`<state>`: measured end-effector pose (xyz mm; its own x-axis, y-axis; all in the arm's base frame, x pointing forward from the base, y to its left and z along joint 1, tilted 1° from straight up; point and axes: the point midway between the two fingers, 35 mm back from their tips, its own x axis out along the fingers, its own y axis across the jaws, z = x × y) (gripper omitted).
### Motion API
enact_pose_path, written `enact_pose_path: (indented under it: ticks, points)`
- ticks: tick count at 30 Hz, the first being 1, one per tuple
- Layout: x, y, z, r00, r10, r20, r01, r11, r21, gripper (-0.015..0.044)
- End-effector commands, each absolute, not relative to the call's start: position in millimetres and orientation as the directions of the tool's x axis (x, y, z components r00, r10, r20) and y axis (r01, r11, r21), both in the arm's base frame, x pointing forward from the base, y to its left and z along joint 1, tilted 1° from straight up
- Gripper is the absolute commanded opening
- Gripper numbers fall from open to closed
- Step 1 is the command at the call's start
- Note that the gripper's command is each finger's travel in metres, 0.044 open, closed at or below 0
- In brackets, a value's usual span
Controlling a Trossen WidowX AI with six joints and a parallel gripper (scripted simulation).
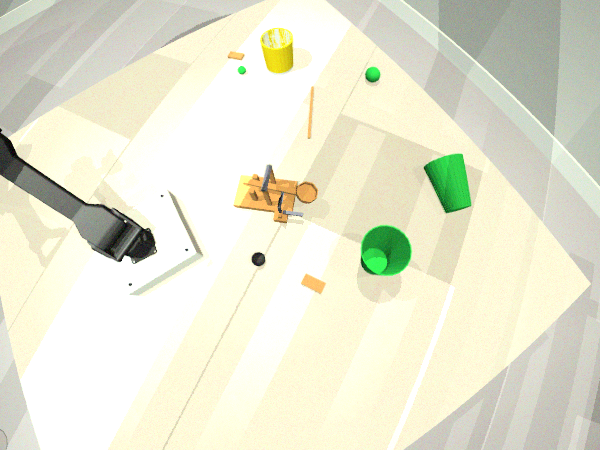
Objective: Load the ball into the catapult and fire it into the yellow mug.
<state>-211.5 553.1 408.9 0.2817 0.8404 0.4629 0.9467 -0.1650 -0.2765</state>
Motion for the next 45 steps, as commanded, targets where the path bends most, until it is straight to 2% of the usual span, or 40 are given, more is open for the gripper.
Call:
enact_pose_path:
  ticks: [1,2,21,33,45]
  points:
    - [-211,553,409,0.282,0.841,0.463,0.947,-0.167,-0.274,0.0426]
    - [-210,554,409,0.282,0.841,0.461,0.949,-0.172,-0.265,0.044]
    - [-122,580,404,0.341,0.856,0.388,0.879,-0.437,0.192,0.044]
    - [-58,593,392,0.392,0.863,0.317,0.685,-0.504,0.526,0.044]
    - [7,597,377,0.444,0.866,0.232,0.418,-0.429,0.801,0.044]
